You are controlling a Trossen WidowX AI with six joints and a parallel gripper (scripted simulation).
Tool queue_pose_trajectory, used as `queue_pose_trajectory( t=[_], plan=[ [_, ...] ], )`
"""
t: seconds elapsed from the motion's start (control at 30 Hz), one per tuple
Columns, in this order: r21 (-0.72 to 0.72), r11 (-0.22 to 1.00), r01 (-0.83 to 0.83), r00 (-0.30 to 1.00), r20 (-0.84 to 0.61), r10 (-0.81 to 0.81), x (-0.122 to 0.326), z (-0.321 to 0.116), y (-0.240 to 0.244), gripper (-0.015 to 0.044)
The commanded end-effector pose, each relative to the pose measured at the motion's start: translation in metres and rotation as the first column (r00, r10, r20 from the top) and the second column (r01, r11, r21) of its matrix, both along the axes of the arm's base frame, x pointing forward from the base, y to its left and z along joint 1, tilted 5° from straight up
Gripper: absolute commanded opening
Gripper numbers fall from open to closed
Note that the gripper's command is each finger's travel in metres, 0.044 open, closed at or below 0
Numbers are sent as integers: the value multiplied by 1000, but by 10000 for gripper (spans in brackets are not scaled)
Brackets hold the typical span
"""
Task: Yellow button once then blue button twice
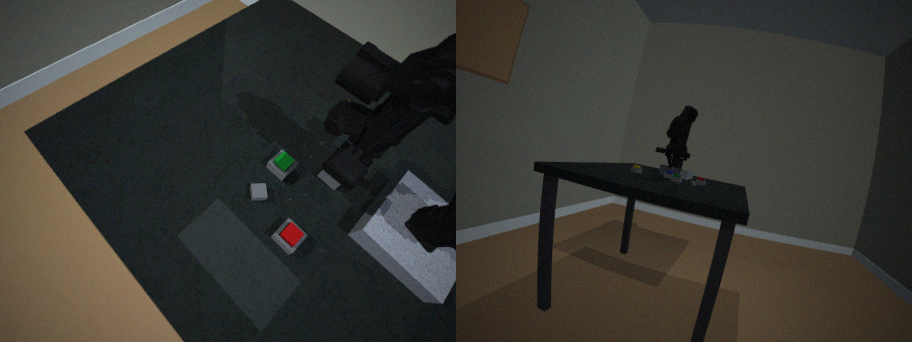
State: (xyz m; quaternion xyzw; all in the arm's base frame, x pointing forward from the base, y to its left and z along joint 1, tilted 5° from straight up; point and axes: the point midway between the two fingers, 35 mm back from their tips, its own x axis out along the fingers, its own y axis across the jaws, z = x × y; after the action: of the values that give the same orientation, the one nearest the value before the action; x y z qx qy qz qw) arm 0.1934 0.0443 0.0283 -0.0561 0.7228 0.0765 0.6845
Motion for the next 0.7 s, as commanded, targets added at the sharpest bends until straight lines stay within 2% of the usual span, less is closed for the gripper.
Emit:
queue_pose_trajectory(
  t=[0.0, 0.67],
  plan=[
    [4, 1000, 3, 1000, -7, -3, -2, -9, 1, 20],
    [4, 1000, 3, 1000, -7, -3, -4, -27, 1, 20]
  ],
)
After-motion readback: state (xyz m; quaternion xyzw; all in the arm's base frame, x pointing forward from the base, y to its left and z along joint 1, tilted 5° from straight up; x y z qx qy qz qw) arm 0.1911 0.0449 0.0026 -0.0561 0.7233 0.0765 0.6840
